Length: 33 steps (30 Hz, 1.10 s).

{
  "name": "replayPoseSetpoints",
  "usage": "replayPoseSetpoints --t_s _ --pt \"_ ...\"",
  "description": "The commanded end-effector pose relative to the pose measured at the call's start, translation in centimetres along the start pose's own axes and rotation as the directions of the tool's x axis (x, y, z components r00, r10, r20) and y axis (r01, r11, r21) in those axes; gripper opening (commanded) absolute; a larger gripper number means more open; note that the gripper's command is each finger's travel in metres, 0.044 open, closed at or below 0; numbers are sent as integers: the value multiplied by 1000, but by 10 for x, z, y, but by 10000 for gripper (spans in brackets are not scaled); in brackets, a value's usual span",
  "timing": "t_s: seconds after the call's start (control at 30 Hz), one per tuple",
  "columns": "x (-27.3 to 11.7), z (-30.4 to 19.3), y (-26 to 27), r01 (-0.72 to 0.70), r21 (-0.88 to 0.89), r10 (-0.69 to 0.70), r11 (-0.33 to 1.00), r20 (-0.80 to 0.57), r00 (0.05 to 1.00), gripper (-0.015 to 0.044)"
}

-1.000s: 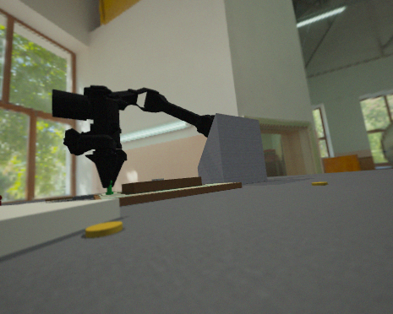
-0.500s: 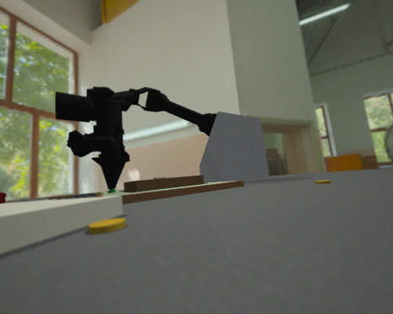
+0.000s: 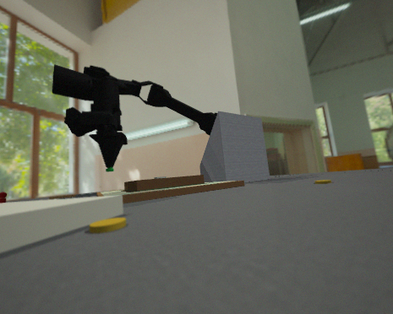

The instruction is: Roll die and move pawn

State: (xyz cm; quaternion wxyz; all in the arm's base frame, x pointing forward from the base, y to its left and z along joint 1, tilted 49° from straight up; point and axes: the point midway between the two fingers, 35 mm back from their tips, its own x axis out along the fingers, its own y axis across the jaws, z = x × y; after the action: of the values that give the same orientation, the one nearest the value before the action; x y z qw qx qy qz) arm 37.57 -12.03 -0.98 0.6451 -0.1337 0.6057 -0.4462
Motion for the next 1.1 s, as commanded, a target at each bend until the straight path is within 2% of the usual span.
replayPoseSetpoints --t_s 0.0,0.2,0.37,0.9,1.07 --pt "-31 3 1 -8 6 8 1000 10 1000 0" --pt "-74 -1 -2 -4 7 4 1000 10 1000 0" --pt "-78 -2 -2 -3 7 3 1000 10 1000 0" --pt "-8 -77 105 -6 7 6 1000 9 1000 0" --pt "-1 -86 113 -6 7 6 1000 9 1000 0"
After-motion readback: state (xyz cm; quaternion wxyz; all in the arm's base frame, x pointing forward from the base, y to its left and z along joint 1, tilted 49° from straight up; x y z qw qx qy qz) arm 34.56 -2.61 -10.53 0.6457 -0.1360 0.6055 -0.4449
